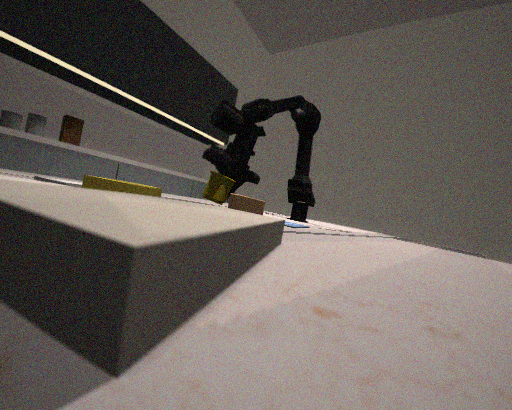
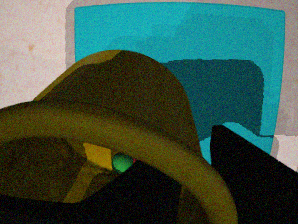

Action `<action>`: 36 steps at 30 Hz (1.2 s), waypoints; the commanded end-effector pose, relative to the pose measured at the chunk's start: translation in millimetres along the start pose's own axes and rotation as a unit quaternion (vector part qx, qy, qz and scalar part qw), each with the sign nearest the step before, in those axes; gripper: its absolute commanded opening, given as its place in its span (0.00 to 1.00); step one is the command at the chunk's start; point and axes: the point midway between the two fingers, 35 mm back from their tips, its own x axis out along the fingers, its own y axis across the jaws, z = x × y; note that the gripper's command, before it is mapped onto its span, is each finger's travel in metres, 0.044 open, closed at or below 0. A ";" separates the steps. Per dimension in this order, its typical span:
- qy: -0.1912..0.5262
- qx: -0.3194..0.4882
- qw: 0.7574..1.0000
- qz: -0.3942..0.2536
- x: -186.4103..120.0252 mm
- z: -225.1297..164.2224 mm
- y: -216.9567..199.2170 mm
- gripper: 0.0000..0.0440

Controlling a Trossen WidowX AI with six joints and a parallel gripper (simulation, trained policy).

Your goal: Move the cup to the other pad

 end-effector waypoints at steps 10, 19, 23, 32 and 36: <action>-0.003 0.023 0.999 0.035 0.7 10.8 3.4 0.36; 0.009 0.030 0.998 0.054 -15.6 11.7 -2.2 0.42; 0.012 0.035 0.997 0.064 -25.3 12.9 -4.5 0.46; 0.010 0.048 0.994 0.093 -53.7 19.7 -6.7 0.56; 0.005 0.053 0.993 0.109 -69.4 25.8 -5.8 0.69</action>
